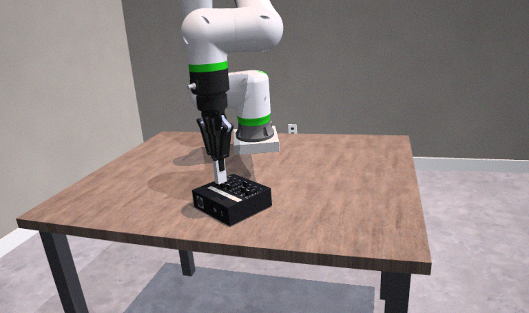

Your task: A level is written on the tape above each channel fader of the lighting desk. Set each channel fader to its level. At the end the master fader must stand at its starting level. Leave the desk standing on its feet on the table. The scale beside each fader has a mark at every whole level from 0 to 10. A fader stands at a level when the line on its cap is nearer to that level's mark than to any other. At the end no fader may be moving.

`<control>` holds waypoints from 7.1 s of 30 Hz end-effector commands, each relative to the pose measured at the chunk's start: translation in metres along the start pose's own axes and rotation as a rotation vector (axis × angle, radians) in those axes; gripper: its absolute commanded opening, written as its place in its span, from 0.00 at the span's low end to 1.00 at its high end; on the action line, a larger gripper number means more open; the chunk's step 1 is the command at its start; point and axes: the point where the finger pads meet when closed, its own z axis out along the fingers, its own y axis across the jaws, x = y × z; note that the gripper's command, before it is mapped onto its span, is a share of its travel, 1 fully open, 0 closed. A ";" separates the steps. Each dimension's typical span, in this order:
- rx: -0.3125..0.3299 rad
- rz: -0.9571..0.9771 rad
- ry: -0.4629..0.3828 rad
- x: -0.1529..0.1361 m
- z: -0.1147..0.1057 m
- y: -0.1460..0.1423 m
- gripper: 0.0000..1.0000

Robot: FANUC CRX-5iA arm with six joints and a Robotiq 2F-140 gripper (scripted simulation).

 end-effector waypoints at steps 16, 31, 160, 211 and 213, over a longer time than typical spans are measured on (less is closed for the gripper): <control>0.000 0.000 0.000 0.000 0.009 0.000 0.00; 0.000 0.000 0.000 0.000 0.010 0.000 0.00; 0.000 0.000 0.000 0.018 0.022 0.000 0.00; 0.000 0.000 0.000 0.028 0.022 0.000 0.00; 0.000 0.000 0.000 0.028 0.022 0.000 0.00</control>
